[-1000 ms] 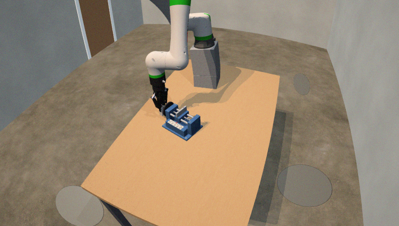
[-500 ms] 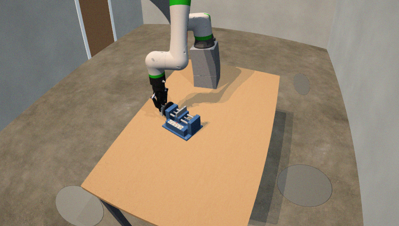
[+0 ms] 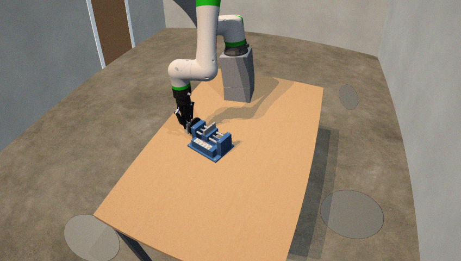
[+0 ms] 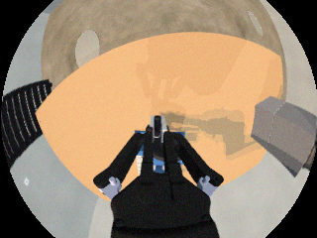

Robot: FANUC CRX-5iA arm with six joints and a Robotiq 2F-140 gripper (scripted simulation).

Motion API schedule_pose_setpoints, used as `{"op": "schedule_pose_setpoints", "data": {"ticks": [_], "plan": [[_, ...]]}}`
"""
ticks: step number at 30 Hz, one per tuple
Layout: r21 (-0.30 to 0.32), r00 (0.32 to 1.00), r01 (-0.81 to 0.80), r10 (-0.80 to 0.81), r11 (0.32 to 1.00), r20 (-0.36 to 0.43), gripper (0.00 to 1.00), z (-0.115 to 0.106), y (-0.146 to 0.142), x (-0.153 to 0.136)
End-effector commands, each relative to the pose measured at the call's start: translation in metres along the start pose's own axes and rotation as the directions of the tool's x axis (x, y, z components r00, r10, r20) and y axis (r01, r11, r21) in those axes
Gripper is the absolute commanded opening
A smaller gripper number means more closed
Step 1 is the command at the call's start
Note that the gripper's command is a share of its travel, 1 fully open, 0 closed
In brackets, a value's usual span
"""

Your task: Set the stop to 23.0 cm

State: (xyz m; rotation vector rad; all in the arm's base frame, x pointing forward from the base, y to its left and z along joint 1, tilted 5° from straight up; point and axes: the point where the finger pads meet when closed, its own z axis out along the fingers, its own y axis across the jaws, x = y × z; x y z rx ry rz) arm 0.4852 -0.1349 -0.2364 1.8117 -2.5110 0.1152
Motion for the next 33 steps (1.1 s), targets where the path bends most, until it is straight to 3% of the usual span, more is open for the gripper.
{"op": "schedule_pose_setpoints", "data": {"ticks": [1,33], "plan": [[0.000,1.000,0.000,0.000,1.000,0.000,0.04,-0.0002,-0.0002,0.0000],[0.000,1.000,0.000,0.000,1.000,0.000,0.04,-0.0025,-0.0023,0.0000]]}}
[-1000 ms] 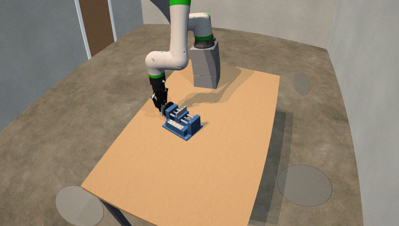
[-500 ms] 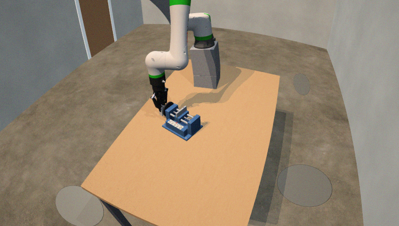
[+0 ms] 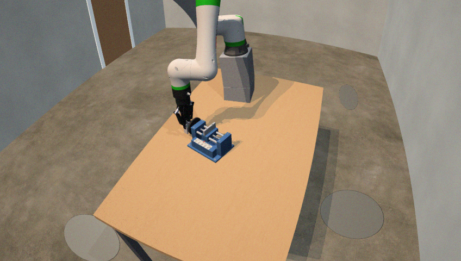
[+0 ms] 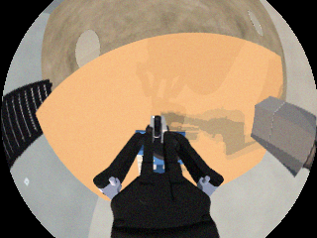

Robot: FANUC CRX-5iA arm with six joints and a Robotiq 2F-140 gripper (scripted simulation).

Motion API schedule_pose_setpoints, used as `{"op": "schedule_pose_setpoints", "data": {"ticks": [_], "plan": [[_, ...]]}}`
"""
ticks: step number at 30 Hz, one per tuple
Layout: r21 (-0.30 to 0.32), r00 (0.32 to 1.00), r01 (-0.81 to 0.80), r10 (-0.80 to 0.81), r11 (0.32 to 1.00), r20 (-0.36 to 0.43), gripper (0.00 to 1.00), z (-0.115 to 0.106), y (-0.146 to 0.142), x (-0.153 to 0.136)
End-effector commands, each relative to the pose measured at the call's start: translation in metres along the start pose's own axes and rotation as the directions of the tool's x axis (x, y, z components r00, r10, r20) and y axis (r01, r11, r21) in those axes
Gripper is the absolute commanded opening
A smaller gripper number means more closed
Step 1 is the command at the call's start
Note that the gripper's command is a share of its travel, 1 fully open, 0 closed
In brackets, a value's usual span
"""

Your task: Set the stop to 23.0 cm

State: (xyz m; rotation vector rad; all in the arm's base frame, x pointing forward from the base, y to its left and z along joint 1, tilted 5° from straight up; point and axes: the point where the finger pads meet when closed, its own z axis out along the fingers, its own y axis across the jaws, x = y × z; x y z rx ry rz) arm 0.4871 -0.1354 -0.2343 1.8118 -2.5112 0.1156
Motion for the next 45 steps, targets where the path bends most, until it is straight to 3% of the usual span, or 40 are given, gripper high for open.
{"op": "schedule_pose_setpoints", "data": {"ticks": [1,45], "plan": [[0.000,1.000,0.000,0.000,1.000,0.000,0.04,0.000,0.000,0.000],[0.000,1.000,0.000,0.000,1.000,0.000,0.04,-0.030,-0.008,0.000]]}}
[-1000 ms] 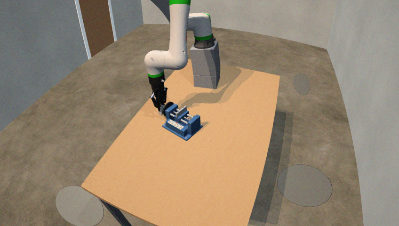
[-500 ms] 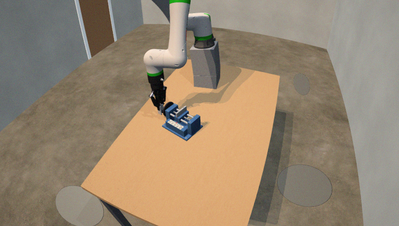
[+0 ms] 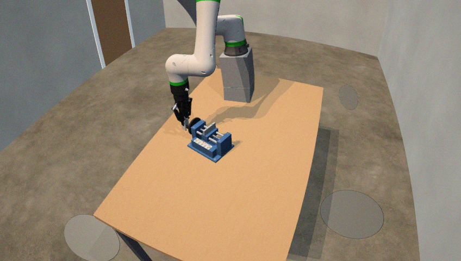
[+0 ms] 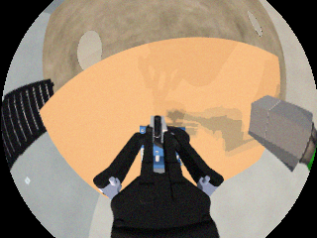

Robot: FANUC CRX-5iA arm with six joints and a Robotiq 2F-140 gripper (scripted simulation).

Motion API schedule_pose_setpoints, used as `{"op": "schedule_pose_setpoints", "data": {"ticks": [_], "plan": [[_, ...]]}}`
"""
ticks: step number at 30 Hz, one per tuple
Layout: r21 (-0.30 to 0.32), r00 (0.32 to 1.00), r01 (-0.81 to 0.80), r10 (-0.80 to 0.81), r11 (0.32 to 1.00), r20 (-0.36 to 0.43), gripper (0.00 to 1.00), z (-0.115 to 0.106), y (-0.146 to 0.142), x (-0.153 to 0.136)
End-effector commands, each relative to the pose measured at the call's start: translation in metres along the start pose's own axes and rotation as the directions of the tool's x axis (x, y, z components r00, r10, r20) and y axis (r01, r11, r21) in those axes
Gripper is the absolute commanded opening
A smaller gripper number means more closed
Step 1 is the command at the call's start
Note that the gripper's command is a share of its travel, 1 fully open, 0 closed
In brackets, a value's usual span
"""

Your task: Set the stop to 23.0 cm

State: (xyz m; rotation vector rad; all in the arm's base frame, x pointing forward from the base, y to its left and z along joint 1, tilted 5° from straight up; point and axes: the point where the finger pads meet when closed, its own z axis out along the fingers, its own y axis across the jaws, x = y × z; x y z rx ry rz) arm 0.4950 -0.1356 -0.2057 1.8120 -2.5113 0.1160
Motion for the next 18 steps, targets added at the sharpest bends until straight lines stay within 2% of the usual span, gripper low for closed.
{"op": "schedule_pose_setpoints", "data": {"ticks": [1,18], "plan": [[0.000,1.000,0.000,0.000,1.000,0.000,0.04,-0.003,0.001,0.000],[0.000,1.000,0.000,0.000,1.000,0.000,0.04,-0.019,0.009,0.000]]}}
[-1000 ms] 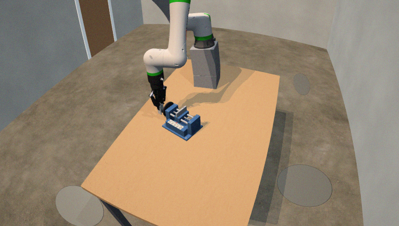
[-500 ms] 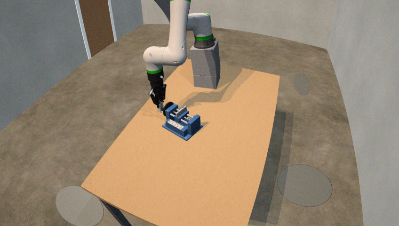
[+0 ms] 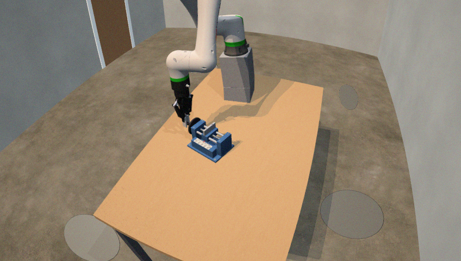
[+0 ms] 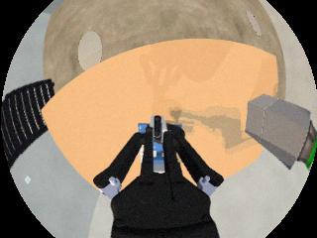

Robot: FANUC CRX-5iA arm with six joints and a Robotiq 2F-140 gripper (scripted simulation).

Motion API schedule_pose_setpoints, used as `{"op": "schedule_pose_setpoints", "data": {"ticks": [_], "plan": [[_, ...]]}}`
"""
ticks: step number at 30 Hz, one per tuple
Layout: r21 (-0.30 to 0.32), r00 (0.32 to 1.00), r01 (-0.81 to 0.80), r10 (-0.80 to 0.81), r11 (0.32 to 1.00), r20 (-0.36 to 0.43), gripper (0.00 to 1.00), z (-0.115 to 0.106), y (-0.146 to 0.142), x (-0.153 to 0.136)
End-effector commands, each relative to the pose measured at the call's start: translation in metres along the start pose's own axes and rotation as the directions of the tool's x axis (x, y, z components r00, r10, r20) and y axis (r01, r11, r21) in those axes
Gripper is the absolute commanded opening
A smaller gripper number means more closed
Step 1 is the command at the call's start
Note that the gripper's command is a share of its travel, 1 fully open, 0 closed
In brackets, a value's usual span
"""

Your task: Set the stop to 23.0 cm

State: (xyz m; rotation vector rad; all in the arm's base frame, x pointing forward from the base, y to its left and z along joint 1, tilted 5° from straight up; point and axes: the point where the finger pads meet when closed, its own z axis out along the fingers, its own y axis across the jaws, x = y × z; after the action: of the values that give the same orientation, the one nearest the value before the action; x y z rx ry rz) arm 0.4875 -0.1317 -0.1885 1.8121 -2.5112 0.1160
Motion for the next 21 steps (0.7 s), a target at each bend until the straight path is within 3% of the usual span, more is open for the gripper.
{"op": "schedule_pose_setpoints", "data": {"ticks": [1,21], "plan": [[0.000,1.000,0.000,0.000,1.000,0.000,0.04,-0.003,0.003,0.000],[0.000,1.000,0.000,0.000,1.000,0.000,0.04,-0.012,0.031,0.000]]}}
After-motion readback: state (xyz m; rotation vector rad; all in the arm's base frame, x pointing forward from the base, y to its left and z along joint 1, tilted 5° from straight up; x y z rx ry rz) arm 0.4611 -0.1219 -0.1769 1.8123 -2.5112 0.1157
